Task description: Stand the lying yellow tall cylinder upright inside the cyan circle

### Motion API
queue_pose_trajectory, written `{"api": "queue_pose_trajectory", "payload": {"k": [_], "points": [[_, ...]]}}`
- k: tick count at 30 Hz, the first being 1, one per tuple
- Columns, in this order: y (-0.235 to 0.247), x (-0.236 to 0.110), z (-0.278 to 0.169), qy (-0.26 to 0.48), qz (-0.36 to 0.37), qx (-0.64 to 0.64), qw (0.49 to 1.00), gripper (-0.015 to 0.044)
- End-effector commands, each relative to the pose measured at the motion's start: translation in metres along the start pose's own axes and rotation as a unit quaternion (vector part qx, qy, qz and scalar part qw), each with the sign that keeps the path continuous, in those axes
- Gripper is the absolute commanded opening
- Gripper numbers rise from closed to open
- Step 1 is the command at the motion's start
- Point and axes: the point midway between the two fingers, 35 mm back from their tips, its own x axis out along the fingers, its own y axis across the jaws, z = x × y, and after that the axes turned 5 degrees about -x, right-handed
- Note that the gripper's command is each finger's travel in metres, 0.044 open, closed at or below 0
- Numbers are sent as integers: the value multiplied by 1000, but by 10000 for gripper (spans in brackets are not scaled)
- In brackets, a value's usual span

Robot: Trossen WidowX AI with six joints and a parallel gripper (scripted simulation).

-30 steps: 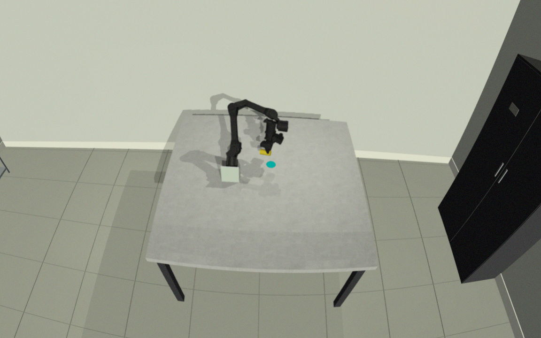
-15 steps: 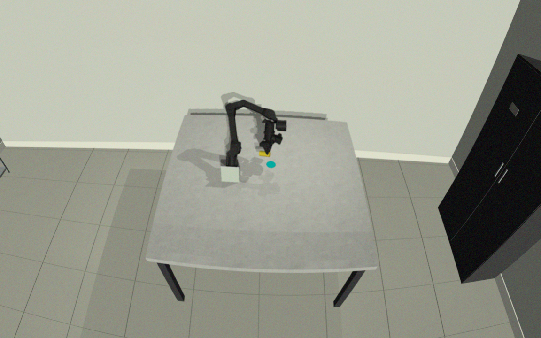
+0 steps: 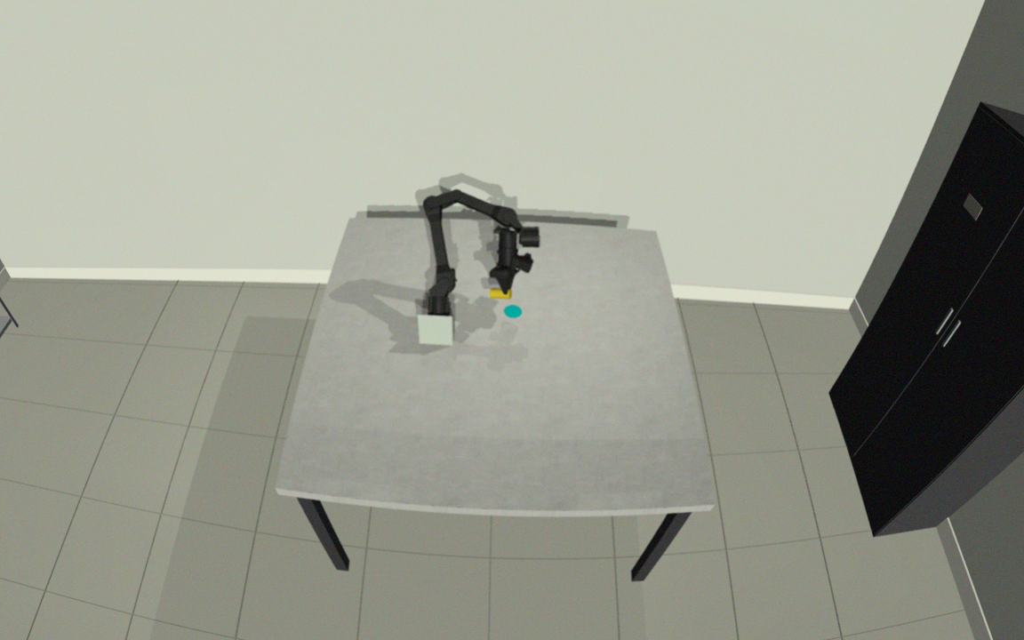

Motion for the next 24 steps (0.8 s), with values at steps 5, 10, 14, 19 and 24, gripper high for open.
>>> {"api": "queue_pose_trajectory", "payload": {"k": [5,10,14,19,24], "points": [[-2,3,-2,-18,-21,0,1000,105],[-3,4,-3,-29,-32,-1,999,105],[-3,5,-3,-39,-40,-1,998,105],[-4,5,-3,-51,-50,-2,997,105],[-4,6,-3,-64,-60,-2,996,105]]}}
